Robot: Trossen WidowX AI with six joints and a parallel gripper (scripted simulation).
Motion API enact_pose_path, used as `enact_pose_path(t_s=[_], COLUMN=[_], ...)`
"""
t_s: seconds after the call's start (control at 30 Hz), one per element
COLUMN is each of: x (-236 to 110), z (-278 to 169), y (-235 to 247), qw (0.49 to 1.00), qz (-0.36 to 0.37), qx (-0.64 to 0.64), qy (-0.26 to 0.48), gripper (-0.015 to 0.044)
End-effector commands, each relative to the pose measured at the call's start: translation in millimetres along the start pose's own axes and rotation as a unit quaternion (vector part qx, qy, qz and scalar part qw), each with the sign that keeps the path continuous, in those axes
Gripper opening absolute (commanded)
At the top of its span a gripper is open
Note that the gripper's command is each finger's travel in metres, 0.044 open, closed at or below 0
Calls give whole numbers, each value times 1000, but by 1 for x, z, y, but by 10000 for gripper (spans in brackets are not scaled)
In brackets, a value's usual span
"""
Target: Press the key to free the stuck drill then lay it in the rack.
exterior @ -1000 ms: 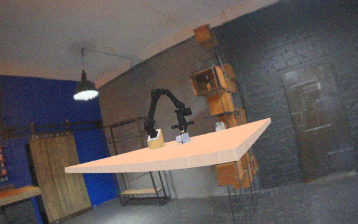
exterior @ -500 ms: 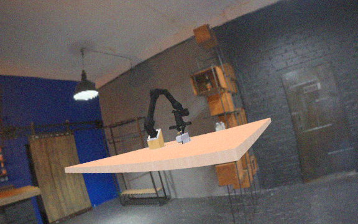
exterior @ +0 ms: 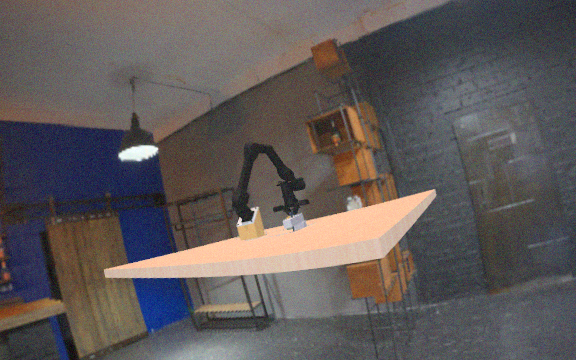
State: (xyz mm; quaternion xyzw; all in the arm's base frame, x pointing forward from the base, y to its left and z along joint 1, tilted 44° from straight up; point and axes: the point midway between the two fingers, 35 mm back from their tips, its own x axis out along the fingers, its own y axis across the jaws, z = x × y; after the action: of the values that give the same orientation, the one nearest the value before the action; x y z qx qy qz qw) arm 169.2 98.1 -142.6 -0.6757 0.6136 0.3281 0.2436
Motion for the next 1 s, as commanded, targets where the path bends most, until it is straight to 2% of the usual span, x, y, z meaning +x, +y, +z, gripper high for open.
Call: enact_pose_path(t_s=[0.0,0.97], x=[5,30], z=[-1,-2], y=[0,1], qw=[1000,1000], qz=[0,0], qx=[-3,-3], qy=[3,4], gripper=[0,0])
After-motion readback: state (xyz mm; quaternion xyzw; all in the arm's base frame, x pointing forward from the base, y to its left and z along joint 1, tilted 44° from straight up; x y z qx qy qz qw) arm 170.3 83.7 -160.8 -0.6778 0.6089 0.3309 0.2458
